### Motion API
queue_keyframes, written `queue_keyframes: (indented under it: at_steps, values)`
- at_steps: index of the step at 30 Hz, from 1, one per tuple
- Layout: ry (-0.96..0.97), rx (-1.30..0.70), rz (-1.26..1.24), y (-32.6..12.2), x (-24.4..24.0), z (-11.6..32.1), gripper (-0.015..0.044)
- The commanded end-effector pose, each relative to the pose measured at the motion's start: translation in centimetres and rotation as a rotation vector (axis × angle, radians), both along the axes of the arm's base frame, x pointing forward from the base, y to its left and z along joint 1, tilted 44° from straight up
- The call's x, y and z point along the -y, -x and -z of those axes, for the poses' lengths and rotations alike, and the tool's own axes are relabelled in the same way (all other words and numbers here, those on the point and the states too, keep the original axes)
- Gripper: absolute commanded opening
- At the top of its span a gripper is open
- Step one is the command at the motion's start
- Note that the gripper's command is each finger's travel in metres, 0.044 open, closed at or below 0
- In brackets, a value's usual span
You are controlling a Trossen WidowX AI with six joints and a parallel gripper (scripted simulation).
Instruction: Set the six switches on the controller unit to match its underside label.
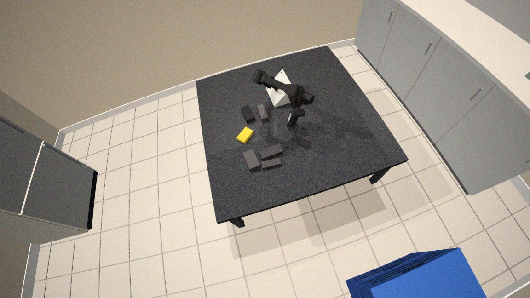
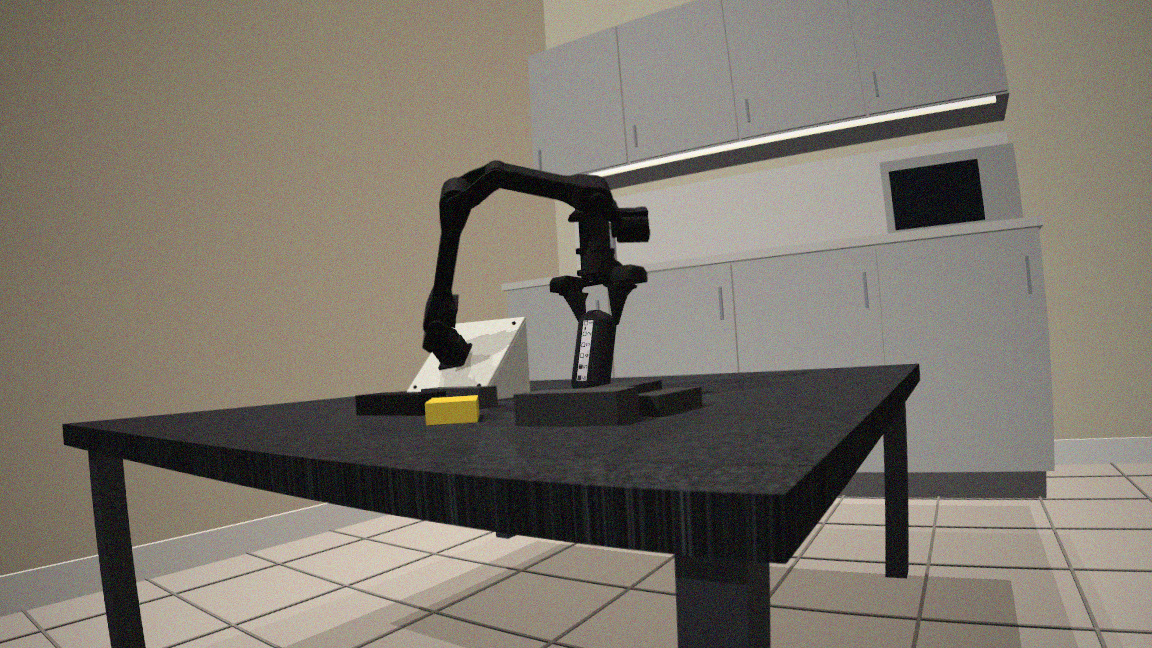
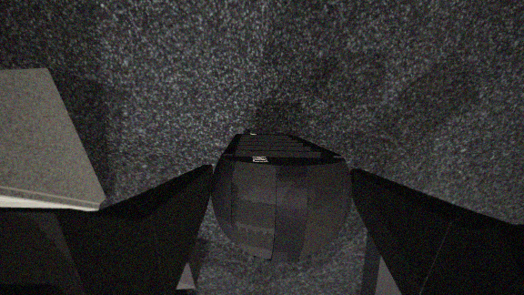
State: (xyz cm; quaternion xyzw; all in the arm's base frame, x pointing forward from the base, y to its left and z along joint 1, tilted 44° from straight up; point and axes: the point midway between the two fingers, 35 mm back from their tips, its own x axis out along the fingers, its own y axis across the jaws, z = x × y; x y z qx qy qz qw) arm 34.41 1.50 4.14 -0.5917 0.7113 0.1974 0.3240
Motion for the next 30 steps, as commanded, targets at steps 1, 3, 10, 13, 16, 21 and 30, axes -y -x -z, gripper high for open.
queue_keyframes:
  at_steps: [1,3,10,13,16,21,30]
  values:
    - [-0.009,-0.016,0.005,0.2,0.2,0.7,0.0338]
    - [-0.014,-0.015,0.005,0.2,0.1,0.8,0.0338]
    - [-0.031,-0.011,0.003,0.1,-0.1,1.3,0.0338]
    - [-0.038,-0.009,0.003,0.0,-0.2,1.5,0.0338]
    - [-0.044,-0.008,0.002,0.0,-0.3,1.7,0.0338]
    - [-0.046,-0.007,0.002,-0.1,-0.5,2.0,0.0338]
    - [-0.046,-0.007,0.002,-0.2,-0.7,2.7,0.0338]
